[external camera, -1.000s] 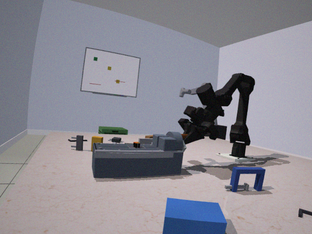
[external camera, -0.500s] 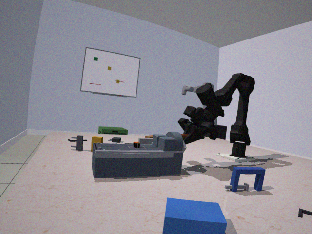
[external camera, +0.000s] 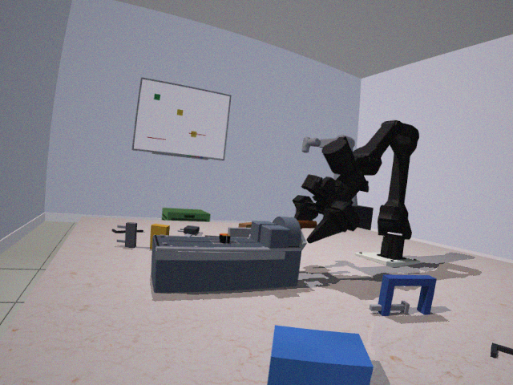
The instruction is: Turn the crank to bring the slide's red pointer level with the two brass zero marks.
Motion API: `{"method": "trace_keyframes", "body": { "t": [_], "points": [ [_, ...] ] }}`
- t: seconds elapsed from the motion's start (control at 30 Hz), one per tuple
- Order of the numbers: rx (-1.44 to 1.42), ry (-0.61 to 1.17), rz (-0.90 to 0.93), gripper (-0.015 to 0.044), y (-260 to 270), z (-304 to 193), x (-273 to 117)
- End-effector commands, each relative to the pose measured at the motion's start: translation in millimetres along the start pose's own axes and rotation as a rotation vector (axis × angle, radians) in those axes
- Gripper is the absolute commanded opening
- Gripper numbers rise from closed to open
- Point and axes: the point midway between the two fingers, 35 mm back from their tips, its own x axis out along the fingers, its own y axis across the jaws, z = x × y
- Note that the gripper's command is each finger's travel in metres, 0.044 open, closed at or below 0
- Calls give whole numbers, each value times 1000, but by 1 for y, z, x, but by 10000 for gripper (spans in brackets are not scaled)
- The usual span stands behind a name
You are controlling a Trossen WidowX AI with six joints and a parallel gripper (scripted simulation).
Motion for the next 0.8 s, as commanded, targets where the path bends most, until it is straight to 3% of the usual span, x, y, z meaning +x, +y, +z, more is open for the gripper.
{"method": "trace_keyframes", "body": {
  "t": [0.0,0.77],
  "points": [
    [0,0,0,440,0,1,0],
    [-3,1,3,440,1,71,-67]
  ]
}}
